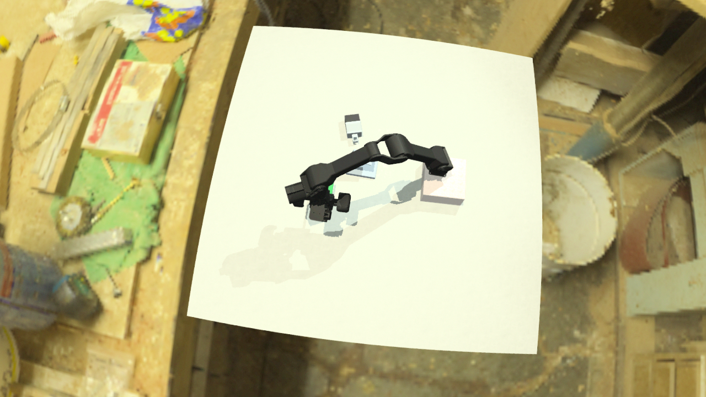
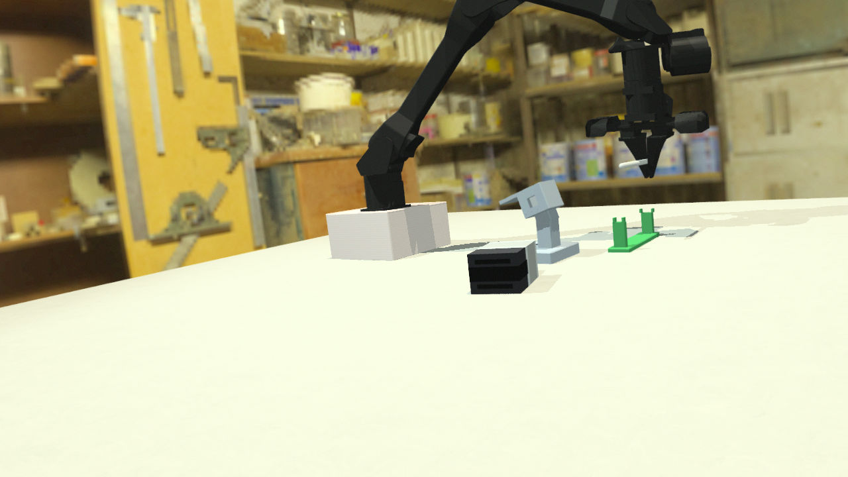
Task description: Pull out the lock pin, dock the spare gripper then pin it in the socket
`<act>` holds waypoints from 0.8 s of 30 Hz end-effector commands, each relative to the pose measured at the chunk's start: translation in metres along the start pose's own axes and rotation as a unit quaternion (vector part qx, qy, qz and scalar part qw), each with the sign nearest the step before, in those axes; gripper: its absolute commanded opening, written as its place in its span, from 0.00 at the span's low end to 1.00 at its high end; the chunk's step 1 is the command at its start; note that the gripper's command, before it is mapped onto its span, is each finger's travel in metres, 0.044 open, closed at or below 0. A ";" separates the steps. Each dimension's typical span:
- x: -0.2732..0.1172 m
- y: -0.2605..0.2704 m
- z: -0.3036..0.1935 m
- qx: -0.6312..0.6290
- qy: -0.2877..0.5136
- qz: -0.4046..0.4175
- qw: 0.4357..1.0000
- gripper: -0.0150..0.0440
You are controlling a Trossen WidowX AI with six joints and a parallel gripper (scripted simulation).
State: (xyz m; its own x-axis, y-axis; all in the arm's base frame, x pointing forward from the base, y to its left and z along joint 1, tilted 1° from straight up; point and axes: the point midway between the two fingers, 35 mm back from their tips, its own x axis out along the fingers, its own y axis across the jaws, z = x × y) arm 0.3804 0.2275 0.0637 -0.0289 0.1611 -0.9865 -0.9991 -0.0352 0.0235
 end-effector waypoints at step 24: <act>0.033 -0.005 -0.002 -0.004 -0.002 -0.003 1.000 0.25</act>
State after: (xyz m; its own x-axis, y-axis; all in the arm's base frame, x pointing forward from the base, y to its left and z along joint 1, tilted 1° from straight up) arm 0.3858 0.2309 0.0369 -0.0197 0.1659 -0.9860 -0.9992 -0.0383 0.0135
